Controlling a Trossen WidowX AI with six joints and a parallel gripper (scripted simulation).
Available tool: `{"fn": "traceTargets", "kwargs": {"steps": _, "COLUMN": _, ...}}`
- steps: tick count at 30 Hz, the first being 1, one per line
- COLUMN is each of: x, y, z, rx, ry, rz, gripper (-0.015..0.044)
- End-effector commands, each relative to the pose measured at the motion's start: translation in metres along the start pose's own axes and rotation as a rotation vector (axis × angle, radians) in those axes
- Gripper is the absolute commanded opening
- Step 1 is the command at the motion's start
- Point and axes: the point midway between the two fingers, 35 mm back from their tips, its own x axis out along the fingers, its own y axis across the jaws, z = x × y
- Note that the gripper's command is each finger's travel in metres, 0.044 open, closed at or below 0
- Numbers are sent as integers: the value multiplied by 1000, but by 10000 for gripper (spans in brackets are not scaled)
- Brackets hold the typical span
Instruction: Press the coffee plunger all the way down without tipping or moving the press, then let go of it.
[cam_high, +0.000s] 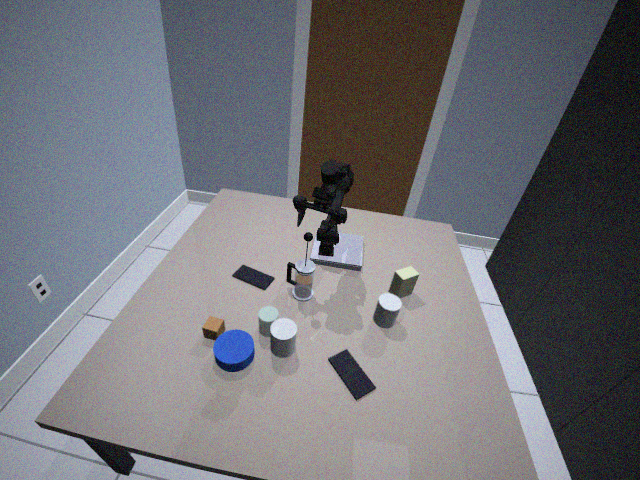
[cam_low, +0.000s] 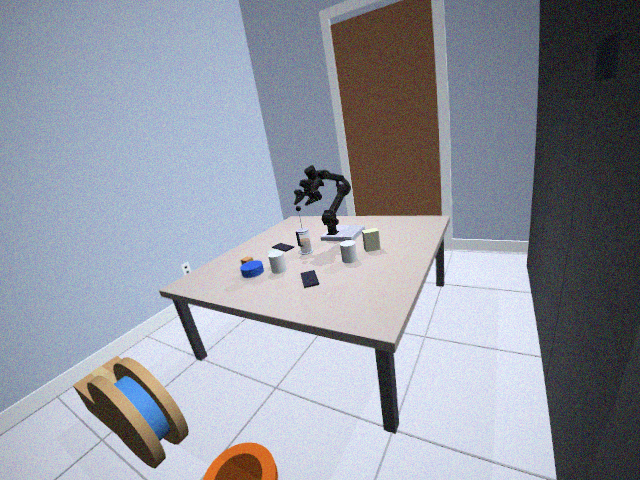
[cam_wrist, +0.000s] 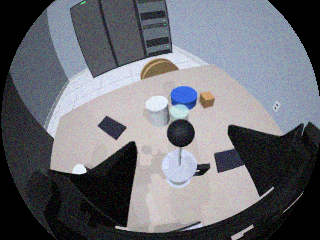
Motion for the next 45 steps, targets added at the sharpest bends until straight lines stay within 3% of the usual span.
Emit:
{"fn": "traceTargets", "kwargs": {"steps": 1, "x": 9, "y": 1, "z": -1, "rx": 1, "ry": 5, "rz": 4, "gripper": 440}}
{"fn": "traceTargets", "kwargs": {"steps": 14, "x": 27, "y": 0, "z": -2, "rx": 1, "ry": 3, "rz": 4, "gripper": 440}}
{"fn": "traceTargets", "kwargs": {"steps": 26, "x": 27, "y": 0, "z": -2, "rx": 1, "ry": 3, "rz": 4, "gripper": 125}}
{"fn": "traceTargets", "kwargs": {"steps": 45, "x": 32, "y": 0, "z": -10, "rx": 1, "ry": 3, "rz": 4, "gripper": 125}}
